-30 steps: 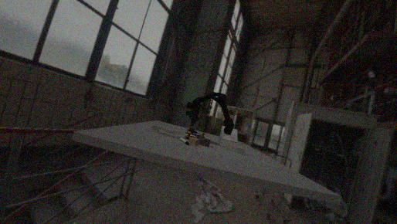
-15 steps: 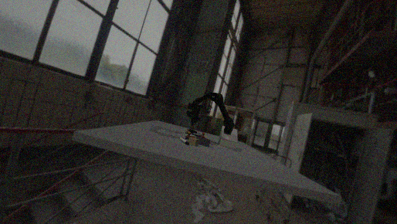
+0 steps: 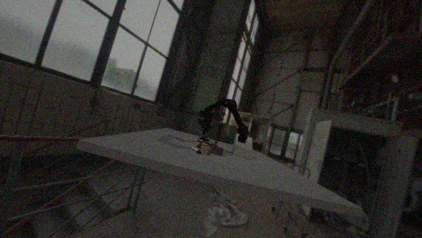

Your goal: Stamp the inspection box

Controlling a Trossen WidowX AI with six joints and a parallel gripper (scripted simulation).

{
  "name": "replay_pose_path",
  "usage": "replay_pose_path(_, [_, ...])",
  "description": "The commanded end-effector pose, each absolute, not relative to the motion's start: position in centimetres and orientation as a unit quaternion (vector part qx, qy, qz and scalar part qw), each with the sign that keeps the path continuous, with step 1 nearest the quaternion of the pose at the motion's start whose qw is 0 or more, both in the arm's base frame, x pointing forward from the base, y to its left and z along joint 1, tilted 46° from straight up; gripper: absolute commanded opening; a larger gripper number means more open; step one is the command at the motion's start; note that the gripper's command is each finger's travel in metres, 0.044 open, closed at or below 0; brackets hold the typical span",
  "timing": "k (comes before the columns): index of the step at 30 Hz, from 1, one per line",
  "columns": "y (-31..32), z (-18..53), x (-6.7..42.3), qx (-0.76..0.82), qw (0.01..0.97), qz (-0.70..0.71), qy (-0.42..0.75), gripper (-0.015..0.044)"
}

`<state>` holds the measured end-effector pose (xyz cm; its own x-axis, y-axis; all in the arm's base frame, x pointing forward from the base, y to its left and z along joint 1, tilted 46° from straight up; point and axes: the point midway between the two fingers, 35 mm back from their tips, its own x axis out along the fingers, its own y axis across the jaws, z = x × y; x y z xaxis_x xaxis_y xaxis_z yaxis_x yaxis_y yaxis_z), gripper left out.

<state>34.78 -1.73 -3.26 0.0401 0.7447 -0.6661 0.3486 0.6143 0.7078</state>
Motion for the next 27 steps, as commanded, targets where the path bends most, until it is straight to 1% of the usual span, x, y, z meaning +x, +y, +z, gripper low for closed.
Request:
replay_pose_path(1, [-1.5, -3.5, 34.8, 0.408, 0.595, 0.166, 0.672, 0.0])
replay_pose_path(27, [-0.3, -4.7, 34.8, 0.409, 0.596, 0.165, 0.672, 0.0])
